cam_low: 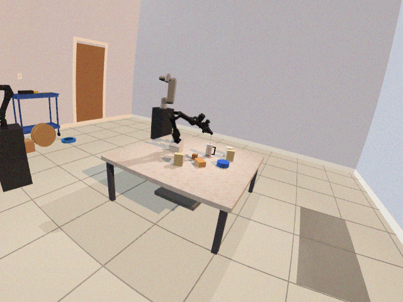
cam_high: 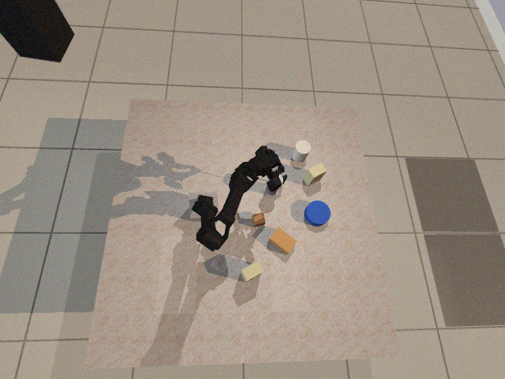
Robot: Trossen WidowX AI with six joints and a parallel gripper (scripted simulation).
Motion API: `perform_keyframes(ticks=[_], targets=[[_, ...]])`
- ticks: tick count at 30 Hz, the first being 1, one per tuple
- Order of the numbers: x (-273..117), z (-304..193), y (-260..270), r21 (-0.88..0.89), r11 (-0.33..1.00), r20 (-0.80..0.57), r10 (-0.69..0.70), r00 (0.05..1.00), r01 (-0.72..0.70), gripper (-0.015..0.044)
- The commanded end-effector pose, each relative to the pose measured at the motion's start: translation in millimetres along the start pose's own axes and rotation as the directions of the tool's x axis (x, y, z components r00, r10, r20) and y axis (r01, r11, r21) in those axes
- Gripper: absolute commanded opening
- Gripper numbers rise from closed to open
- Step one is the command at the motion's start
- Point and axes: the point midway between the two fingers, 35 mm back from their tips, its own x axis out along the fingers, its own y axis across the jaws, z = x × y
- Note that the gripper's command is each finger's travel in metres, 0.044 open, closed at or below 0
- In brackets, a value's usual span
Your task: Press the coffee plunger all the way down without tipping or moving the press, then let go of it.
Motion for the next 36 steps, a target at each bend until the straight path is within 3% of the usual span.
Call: perform_keyframes(ticks=[1,36], targets=[[8.2,-18.1,2.6,-0.016,1.0,-0.033,0.007,0.999,-0.008,0.0114],[43.0,-64.9,2.3,-0.017,1.0,-0.032,0.006,0.999,-0.007,0.0114]])
